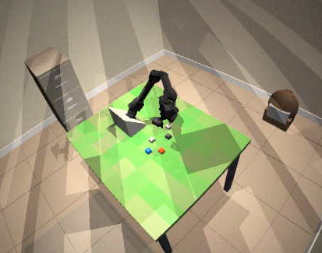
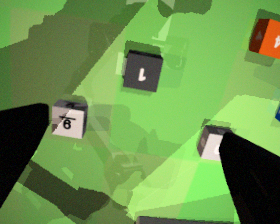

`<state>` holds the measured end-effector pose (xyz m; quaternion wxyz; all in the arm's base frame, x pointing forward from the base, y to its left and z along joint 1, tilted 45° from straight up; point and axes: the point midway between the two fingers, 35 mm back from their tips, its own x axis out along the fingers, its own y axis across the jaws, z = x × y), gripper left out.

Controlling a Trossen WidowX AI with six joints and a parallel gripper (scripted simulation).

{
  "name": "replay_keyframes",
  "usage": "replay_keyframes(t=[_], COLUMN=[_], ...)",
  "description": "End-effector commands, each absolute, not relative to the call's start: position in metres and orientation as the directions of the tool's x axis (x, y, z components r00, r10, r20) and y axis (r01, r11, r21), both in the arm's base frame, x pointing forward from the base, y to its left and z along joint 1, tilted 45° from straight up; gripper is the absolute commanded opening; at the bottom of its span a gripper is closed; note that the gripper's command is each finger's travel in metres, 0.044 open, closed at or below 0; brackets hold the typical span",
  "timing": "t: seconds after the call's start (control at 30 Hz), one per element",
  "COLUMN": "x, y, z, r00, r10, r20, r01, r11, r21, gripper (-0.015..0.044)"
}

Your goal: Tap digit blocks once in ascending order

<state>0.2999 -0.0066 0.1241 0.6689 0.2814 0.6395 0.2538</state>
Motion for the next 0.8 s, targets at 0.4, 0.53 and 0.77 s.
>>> replay_keyframes(t=[0.4, 0.53, 0.77], x=[0.302, 0.296, 0.238], y=[-0.004, 0.000, 0.040], z=[0.128, 0.133, 0.167], r00=[0.056, 0.057, 0.054], r10=[0.704, 0.703, 0.705], r20=[-0.708, -0.709, -0.707], r01=[0.032, 0.031, 0.034], r11=[0.708, 0.709, 0.706], r21=[0.706, 0.705, 0.707], gripper=[0.0400, 0.0400, 0.0400])
